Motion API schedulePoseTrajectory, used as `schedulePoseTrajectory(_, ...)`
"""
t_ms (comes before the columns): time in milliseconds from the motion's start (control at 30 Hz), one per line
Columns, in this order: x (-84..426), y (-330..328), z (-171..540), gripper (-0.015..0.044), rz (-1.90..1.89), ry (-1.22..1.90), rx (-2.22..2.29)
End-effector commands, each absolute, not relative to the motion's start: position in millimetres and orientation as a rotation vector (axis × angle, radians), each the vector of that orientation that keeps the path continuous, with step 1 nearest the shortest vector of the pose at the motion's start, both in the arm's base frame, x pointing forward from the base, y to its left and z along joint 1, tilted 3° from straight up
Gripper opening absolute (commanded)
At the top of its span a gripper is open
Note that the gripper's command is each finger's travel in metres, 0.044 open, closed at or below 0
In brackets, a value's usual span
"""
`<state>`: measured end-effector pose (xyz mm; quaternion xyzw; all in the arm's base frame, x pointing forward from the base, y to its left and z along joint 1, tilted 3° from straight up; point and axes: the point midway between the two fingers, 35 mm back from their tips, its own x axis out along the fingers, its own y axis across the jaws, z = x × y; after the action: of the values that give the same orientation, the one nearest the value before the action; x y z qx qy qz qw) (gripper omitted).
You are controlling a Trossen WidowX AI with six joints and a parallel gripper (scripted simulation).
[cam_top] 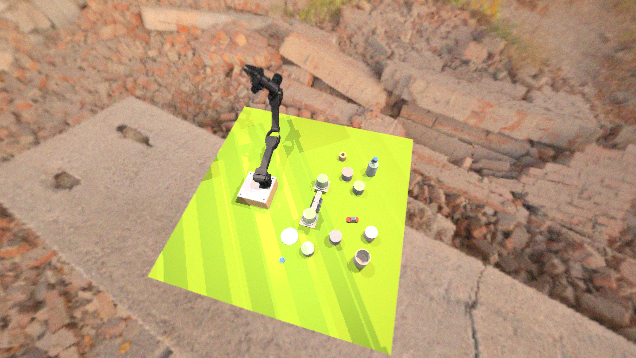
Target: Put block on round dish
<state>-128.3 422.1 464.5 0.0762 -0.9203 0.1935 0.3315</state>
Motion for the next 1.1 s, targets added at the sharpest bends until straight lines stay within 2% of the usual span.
schedulePoseTrajectory(0,-128.9,420.8,465.4,0.0426,0.499,-2.405,0.202)
schedulePoseTrajectory(33,-130.7,416.9,468.0,0.0440,0.479,-2.406,0.210)
schedulePoseTrajectory(533,-162.4,290.1,530.9,0.0440,-0.090,-2.284,0.436)
schedulePoseTrajectory(1067,-150.1,146.3,561.6,0.0440,-0.572,-1.922,0.619)
